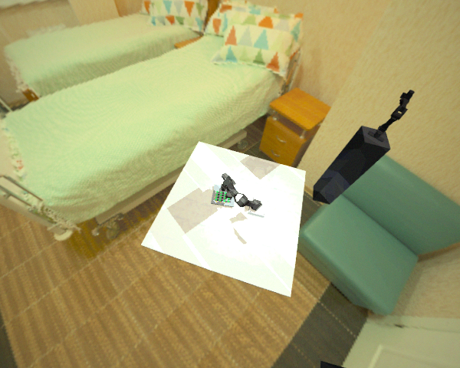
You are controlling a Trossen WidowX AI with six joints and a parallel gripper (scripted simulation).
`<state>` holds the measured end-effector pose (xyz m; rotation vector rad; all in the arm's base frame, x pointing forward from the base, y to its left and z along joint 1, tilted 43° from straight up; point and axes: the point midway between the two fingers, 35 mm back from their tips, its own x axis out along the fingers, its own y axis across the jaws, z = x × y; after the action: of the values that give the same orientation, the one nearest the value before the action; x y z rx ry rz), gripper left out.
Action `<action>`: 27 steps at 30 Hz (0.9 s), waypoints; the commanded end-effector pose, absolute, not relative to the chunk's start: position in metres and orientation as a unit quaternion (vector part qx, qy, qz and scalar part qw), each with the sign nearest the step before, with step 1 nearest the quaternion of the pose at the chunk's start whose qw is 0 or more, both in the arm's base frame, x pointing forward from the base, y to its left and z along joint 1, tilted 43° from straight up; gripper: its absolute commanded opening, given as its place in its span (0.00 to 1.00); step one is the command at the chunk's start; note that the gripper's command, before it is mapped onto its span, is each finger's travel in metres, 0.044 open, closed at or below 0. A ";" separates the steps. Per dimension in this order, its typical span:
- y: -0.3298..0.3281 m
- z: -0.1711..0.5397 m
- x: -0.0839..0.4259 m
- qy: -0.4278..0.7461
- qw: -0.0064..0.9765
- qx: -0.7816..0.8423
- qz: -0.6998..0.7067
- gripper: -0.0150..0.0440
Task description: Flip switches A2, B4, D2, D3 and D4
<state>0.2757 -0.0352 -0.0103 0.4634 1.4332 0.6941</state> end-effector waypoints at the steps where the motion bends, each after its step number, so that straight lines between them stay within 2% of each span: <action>1: -0.022 -0.028 0.278 0.643 0.671 0.200 0.311 0.25; 27: 0.002 -0.054 0.277 0.645 0.668 0.199 0.313 0.25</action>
<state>0.2790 -0.0010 -0.0512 0.4367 1.4529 0.7029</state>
